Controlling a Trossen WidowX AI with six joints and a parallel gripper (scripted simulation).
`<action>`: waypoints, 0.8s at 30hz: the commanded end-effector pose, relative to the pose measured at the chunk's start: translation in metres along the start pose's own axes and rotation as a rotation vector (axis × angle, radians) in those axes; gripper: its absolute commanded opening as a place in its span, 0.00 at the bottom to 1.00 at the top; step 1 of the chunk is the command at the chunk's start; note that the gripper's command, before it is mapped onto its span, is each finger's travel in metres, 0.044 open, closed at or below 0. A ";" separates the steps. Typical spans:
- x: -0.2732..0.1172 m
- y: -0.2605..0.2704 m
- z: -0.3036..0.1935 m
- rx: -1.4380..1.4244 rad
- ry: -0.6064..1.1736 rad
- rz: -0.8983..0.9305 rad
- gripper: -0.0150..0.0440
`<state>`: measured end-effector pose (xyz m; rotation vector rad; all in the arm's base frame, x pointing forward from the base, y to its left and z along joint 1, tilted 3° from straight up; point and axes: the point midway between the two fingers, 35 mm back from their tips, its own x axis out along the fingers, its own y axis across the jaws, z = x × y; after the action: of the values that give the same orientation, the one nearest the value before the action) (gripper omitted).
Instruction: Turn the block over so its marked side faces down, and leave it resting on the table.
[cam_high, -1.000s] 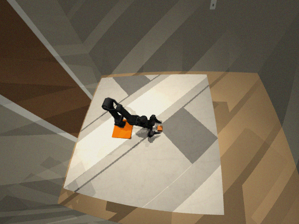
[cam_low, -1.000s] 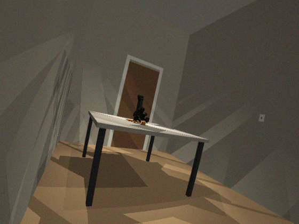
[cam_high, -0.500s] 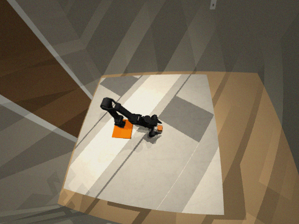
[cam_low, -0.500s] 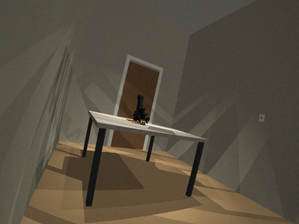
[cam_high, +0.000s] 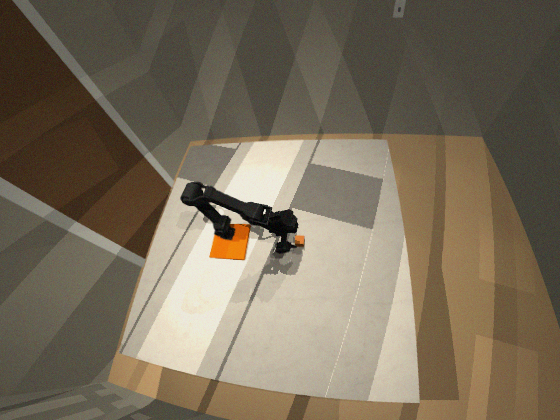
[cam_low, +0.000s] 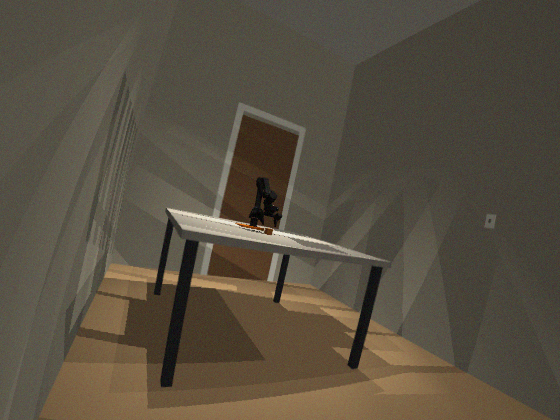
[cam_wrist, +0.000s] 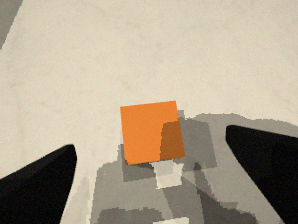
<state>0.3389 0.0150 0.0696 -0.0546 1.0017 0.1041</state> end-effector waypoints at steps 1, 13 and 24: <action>-0.035 0.000 0.010 -0.014 0.063 -0.010 1.00; -0.031 0.000 0.033 -0.021 0.270 -0.011 1.00; -0.030 0.000 0.053 -0.010 0.579 -0.013 1.00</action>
<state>0.3657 0.0183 0.1207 -0.1020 1.5308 0.0908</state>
